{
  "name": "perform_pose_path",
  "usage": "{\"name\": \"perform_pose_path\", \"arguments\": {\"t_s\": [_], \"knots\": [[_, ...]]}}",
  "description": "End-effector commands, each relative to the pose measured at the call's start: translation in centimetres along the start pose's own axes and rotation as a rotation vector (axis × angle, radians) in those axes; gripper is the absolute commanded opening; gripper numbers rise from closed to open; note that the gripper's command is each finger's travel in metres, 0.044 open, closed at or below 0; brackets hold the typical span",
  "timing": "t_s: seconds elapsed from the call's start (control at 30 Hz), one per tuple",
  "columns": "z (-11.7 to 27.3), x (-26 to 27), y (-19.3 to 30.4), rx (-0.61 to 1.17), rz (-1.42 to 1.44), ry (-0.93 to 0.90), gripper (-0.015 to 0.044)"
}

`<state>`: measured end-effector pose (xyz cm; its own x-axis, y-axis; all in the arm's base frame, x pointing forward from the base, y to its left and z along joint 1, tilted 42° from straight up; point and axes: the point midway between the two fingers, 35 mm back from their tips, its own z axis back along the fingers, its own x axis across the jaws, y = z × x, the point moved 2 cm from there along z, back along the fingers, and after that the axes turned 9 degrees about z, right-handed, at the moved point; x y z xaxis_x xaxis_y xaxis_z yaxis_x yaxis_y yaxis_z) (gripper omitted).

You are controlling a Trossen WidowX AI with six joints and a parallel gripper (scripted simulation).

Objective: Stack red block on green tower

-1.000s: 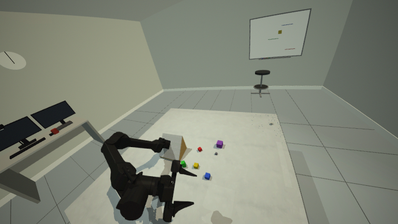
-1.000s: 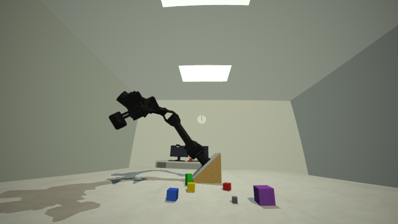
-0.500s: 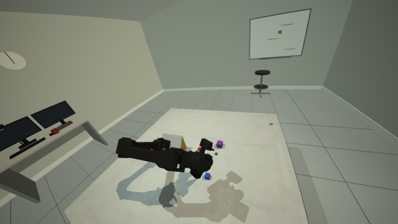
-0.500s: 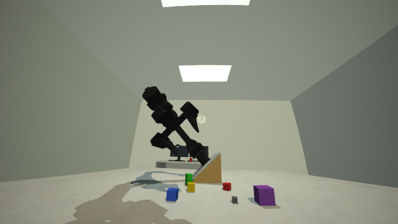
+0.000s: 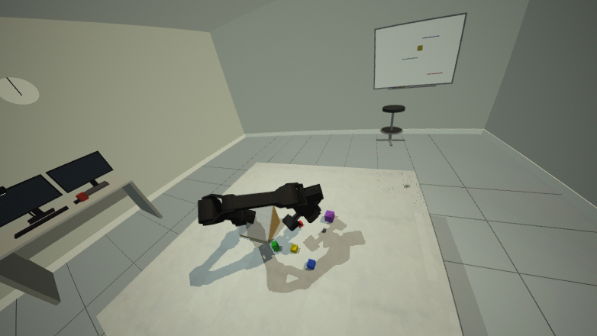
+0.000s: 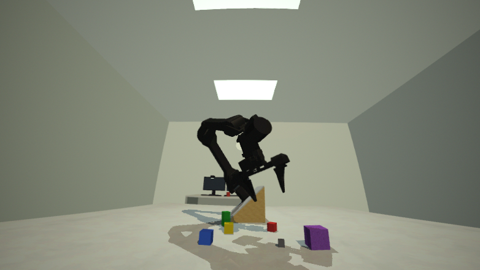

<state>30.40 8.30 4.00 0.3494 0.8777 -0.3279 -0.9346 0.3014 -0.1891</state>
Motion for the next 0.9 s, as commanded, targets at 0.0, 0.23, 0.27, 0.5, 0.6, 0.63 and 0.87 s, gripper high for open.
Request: {"name": "perform_pose_path", "arguments": {"t_s": [0.0,0.23,0.27,0.5,0.6,0.63,0.87], "knots": [[-1.9,0.5,3.2,-0.020,-0.036,0.152,0.0440],[-3.4,0.2,7.1,-0.123,-0.071,0.320,0.0440],[-3.4,0.2,7.1,-0.123,-0.071,0.320,0.0440],[-3.2,0.3,7.0,-0.123,-0.071,0.320,0.0440],[-4.1,0.0,6.9,-0.123,-0.071,0.320,0.0440],[-4.6,-0.1,6.8,-0.123,-0.071,0.320,0.0440],[-7.0,-1.1,6.4,-0.124,-0.071,0.322,0.0440]]}}
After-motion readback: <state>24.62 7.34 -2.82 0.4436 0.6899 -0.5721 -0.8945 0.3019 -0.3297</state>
